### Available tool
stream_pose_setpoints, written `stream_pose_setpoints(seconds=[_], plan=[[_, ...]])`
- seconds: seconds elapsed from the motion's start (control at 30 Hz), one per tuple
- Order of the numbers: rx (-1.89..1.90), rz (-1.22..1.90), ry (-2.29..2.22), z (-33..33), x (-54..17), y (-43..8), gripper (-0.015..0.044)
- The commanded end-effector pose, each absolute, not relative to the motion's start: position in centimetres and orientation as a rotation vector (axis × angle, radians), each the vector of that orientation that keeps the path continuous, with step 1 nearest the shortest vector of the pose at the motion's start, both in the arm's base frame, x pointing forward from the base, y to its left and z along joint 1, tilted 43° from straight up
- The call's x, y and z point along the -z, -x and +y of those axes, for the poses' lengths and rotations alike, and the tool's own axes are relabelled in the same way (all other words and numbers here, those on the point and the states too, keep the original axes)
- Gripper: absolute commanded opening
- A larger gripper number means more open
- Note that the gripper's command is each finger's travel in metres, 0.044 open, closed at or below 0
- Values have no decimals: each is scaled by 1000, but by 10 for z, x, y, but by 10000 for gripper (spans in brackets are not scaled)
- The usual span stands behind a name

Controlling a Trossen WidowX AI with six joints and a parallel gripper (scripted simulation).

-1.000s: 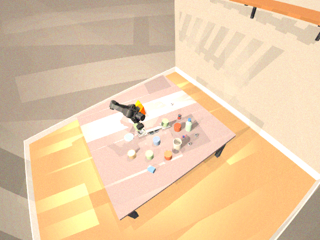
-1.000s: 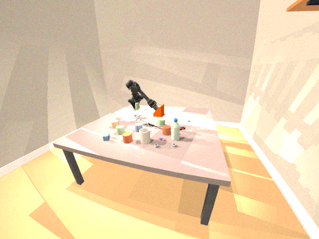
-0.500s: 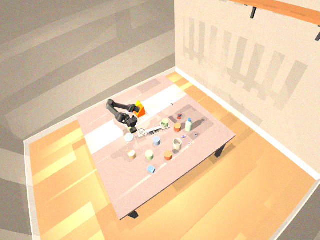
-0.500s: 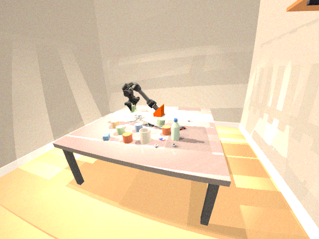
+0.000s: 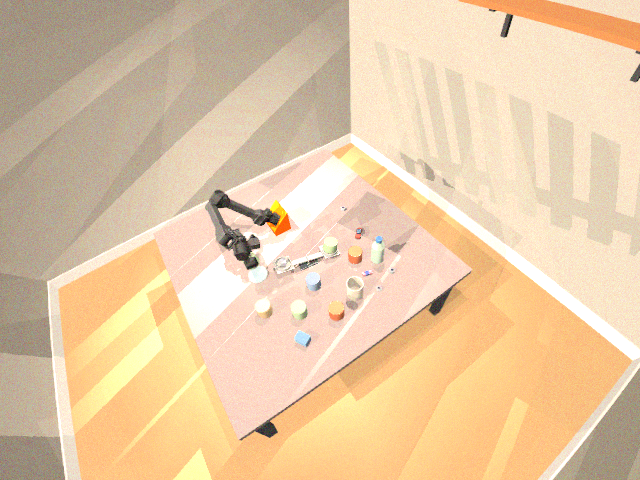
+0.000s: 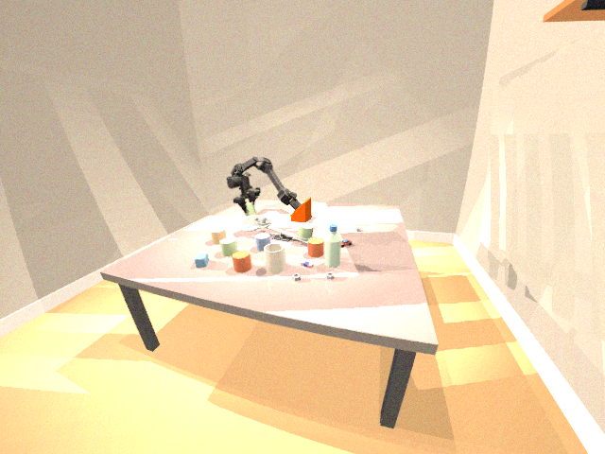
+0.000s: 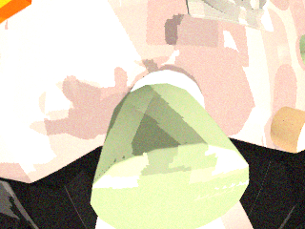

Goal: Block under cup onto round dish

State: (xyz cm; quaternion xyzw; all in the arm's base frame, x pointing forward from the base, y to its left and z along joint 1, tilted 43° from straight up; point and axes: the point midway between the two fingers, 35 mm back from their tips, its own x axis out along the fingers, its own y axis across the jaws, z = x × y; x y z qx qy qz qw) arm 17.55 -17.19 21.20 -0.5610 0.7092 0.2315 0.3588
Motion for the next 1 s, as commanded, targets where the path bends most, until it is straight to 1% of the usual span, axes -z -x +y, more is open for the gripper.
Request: stream_pose_setpoints(seconds=[0.0,0.47,0.97], plan=[[-581,1821,1453,-178,-216,-160,0],[-507,1880,1461,-197,-222,-90,0],[-502,1886,1463,-222,-197,-82,0]])
